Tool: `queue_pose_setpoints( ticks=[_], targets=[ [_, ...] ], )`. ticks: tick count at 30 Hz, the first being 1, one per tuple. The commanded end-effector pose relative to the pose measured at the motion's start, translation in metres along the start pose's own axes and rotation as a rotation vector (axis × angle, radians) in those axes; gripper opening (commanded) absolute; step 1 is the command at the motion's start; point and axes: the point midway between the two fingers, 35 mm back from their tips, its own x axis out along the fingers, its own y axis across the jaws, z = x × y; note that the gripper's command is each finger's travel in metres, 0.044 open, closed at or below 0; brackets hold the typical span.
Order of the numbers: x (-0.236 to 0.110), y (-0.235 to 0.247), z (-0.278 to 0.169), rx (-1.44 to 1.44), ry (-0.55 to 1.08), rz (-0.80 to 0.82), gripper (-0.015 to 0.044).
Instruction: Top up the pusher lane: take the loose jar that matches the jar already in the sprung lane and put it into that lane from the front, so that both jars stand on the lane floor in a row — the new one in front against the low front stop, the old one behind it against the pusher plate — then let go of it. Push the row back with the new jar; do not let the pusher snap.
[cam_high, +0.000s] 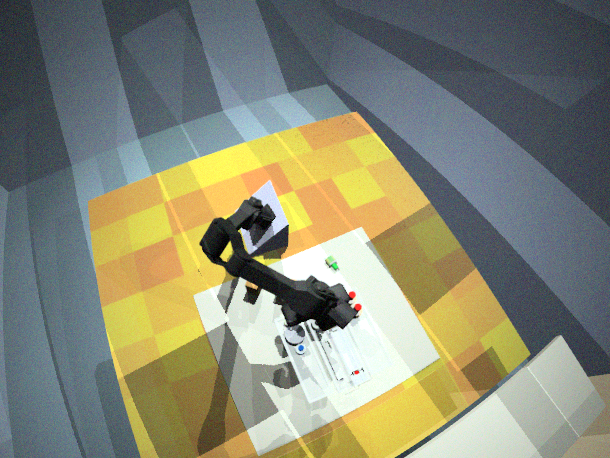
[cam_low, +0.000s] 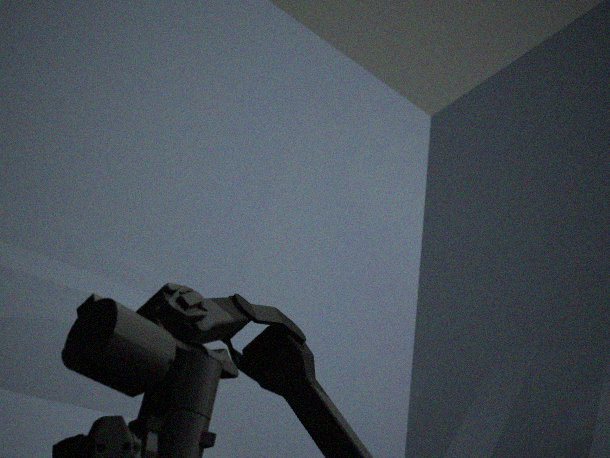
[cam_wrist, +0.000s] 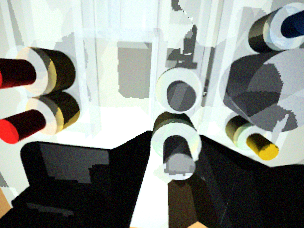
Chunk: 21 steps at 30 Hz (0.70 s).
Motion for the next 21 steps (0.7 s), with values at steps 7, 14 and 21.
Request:
queue_pose_setpoints(
  ticks=[7, 14, 21],
  targets=[
    [0.001, -0.0013, 0.007, 0.011, -0.024, -0.006, 0.0],
    [0.0032, -0.0013, 0.007, 0.011, -0.024, -0.006, 0.0],
    [0.0053, -0.0013, 0.007, 0.011, -0.024, -0.006, 0.0]
  ],
)
